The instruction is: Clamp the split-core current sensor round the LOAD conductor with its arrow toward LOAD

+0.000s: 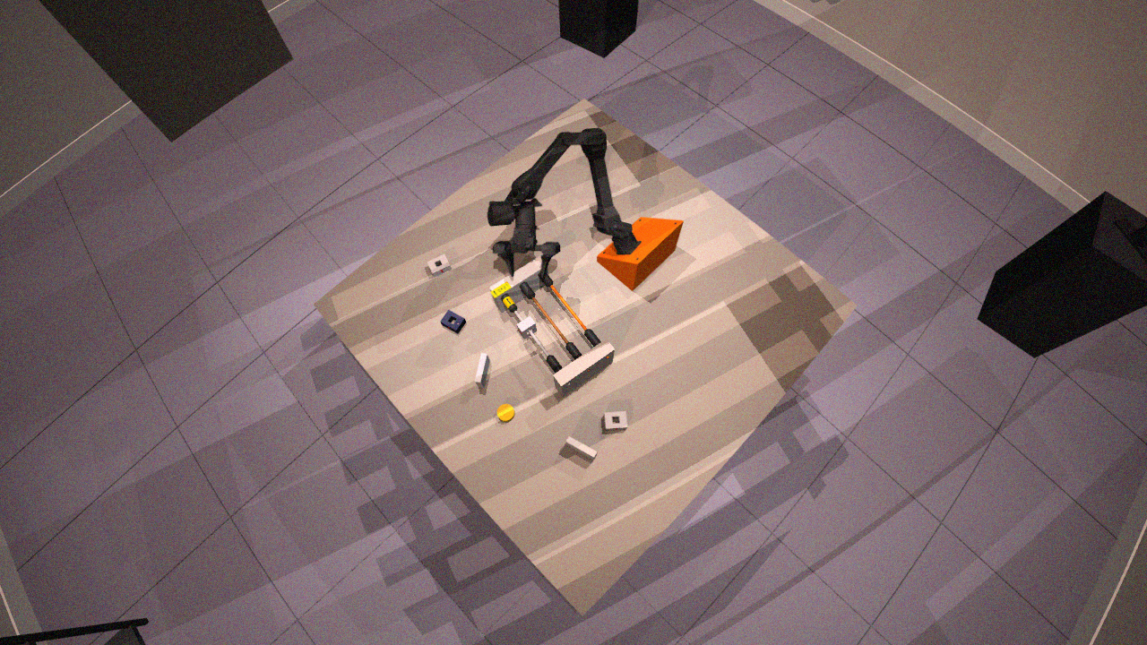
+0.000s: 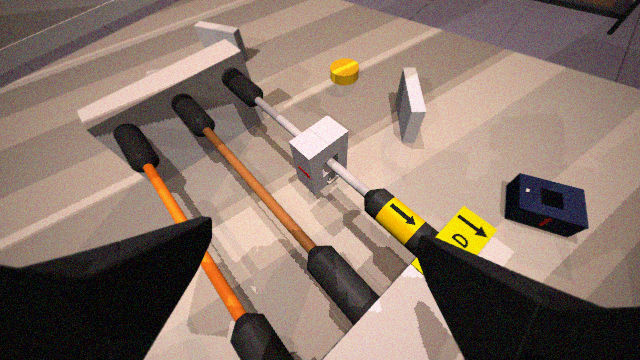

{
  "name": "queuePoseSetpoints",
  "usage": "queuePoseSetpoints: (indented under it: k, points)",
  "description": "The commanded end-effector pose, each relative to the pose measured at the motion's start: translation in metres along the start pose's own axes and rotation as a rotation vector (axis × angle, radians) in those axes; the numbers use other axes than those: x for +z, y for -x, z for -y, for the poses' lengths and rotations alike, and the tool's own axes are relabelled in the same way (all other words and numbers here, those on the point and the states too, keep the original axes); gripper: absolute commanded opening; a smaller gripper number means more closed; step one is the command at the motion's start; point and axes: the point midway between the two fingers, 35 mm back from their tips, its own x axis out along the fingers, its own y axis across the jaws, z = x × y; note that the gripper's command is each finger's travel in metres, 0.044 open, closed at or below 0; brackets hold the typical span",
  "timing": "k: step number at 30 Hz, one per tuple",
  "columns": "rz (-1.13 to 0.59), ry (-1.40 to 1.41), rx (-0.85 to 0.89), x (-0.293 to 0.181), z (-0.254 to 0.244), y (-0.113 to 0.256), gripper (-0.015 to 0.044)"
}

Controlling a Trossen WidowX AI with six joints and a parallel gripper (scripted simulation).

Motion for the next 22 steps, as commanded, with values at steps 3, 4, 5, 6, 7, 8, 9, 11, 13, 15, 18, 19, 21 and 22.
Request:
queuePoseSetpoints:
  k: [3, 4, 5, 6, 7, 8, 9, 11, 13, 15, 18, 19, 21, 22]
  points:
    - [0.010, 0.020, -0.007, 0.000, 0.000, 0.002, 0.0440]
    - [0.010, 0.020, -0.007, 0.000, 0.000, 0.002, 0.0440]
    - [0.010, 0.020, -0.007, 0.000, 0.000, 0.002, 0.0440]
    - [0.010, 0.020, -0.007, 0.000, 0.000, 0.002, 0.0440]
    - [0.010, 0.020, -0.007, 0.000, 0.000, 0.002, 0.0440]
    - [0.010, 0.020, -0.007, 0.000, 0.000, 0.002, 0.0440]
    - [0.010, 0.020, -0.007, 0.000, 0.000, 0.002, 0.0440]
    - [0.010, 0.020, -0.007, 0.000, 0.000, 0.002, 0.0440]
    - [0.010, 0.020, -0.007, 0.000, 0.000, 0.002, 0.0440]
    - [0.010, 0.020, -0.007, 0.000, 0.000, 0.002, 0.0440]
    - [-0.009, -0.038, 0.001, 0.002, 0.001, 0.000, 0.0440]
    - [-0.033, -0.110, 0.009, 0.004, 0.002, -0.003, 0.0440]
    - [-0.095, -0.281, 0.019, 0.009, 0.004, -0.009, 0.0440]
    - [-0.034, -0.138, 0.004, 0.004, 0.003, 0.000, 0.0440]
